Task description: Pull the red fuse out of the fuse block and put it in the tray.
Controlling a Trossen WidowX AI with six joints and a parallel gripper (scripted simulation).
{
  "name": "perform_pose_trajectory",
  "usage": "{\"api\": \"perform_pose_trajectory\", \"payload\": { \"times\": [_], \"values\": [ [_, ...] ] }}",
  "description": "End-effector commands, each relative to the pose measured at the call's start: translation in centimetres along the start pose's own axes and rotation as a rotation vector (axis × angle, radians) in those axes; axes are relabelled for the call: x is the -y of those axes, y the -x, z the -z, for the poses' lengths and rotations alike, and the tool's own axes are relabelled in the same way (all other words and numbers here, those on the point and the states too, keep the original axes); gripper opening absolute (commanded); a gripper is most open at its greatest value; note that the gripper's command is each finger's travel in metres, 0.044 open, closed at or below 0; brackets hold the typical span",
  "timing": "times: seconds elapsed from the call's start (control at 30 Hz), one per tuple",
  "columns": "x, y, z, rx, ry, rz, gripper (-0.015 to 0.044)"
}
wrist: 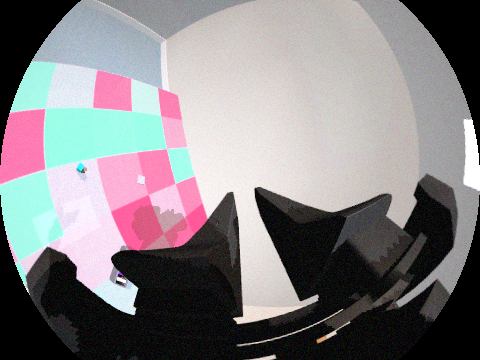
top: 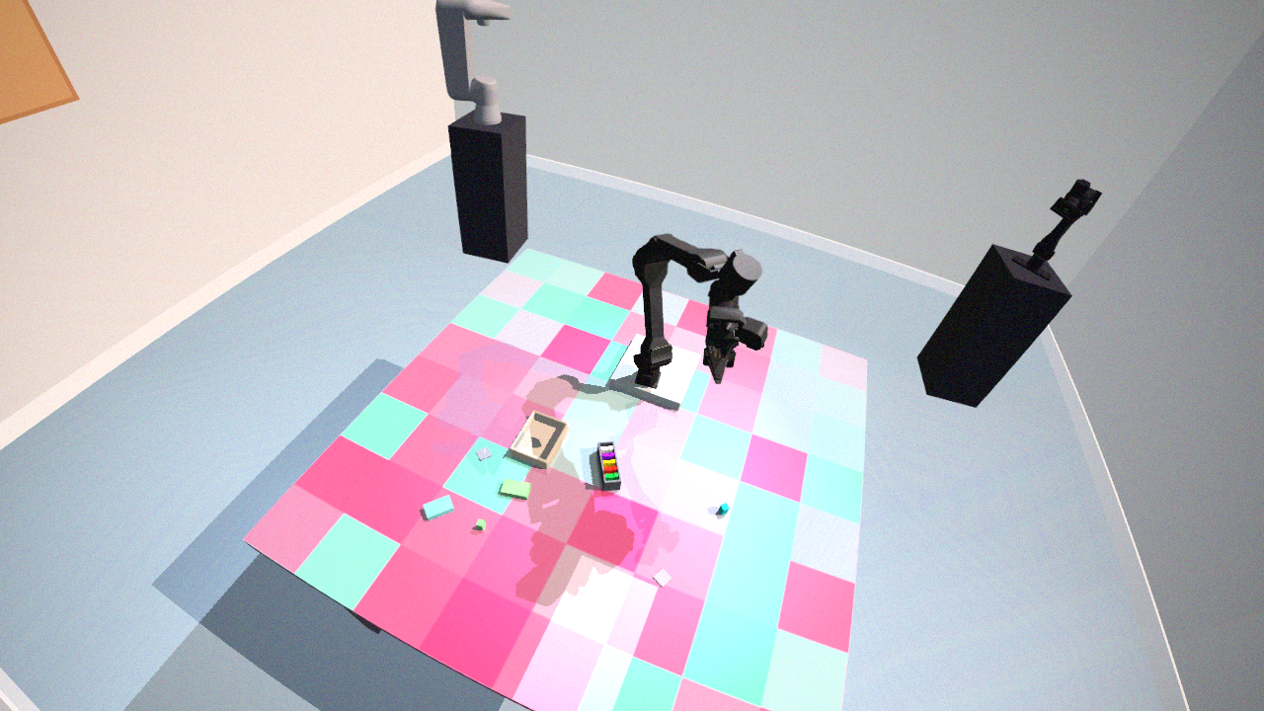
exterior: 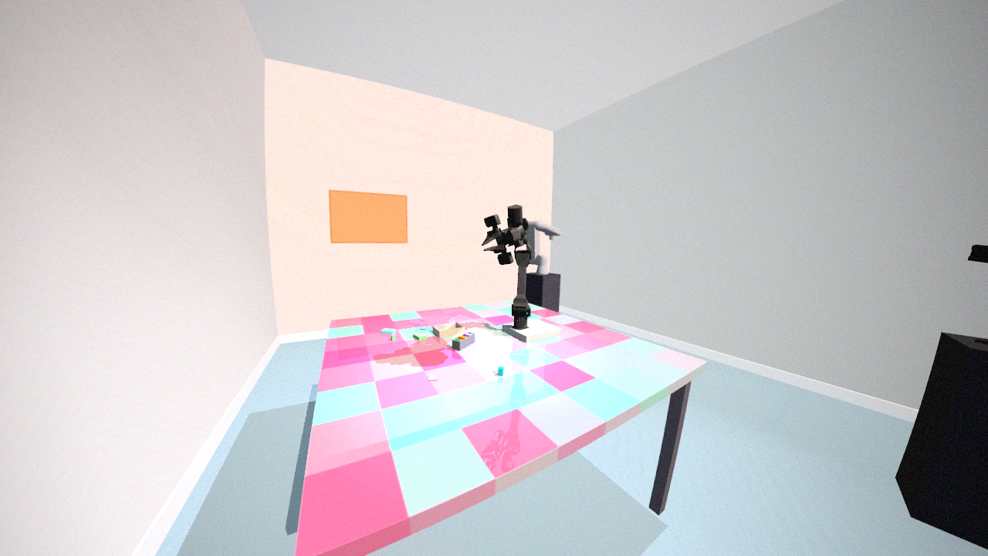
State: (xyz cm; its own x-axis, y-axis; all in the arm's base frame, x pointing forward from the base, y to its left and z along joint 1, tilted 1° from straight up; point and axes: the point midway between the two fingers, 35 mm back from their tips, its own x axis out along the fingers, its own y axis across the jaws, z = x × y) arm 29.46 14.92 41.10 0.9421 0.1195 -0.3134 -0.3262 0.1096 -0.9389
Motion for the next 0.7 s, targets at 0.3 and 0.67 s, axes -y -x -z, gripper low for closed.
{"api": "perform_pose_trajectory", "payload": {
  "times": [0.3, 0.67],
  "values": [
    [-10.9, -9.7, 8.0, -0.411, -0.863, -0.312, 0.0073],
    [-19.1, -11.8, 14.9, -0.895, -1.555, -0.348, 0.0073]
  ]
}}
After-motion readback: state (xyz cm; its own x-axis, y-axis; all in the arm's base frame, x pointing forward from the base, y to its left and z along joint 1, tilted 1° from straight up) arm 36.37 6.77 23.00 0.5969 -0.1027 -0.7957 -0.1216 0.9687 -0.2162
